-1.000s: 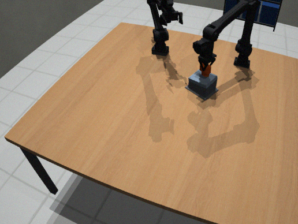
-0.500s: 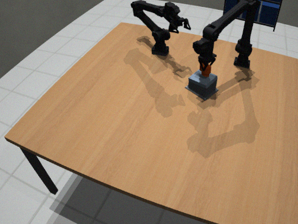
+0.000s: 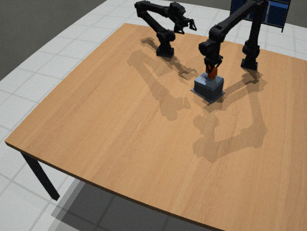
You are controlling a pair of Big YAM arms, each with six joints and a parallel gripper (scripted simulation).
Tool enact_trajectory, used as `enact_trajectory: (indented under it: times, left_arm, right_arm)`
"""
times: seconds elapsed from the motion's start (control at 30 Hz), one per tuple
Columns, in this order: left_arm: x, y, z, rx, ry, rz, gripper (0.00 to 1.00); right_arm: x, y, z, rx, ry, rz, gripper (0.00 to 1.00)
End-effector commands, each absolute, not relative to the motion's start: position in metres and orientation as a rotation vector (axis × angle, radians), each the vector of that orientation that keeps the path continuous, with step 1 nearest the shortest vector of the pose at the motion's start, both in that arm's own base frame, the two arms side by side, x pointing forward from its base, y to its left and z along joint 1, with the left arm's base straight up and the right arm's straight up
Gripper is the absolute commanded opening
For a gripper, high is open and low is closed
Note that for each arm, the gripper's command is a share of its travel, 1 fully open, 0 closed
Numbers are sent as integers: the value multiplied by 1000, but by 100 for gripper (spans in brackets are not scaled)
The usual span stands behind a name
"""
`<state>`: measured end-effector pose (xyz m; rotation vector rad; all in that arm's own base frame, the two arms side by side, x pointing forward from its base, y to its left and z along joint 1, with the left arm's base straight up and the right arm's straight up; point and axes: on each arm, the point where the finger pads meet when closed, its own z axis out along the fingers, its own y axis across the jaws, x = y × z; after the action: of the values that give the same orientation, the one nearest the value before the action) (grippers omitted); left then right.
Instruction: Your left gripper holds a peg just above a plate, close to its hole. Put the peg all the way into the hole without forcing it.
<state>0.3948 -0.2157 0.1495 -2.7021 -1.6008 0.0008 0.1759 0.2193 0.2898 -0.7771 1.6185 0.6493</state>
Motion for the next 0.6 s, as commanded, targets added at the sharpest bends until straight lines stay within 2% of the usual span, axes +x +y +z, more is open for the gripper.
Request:
enact_trajectory:
  times: [0.0,0.03,0.57]
  left_arm:
    - [407,-223,183,-2752,-1631,-51,35]
    - [407,-223,186,-2752,-1631,-51,40]
    - [416,-239,181,-2612,-1667,-26,40]
  right_arm:
    - [177,219,306,-763,1594,656,100]
    - [177,219,306,-763,1594,656,100]
    - [177,219,306,-763,1594,656,100]
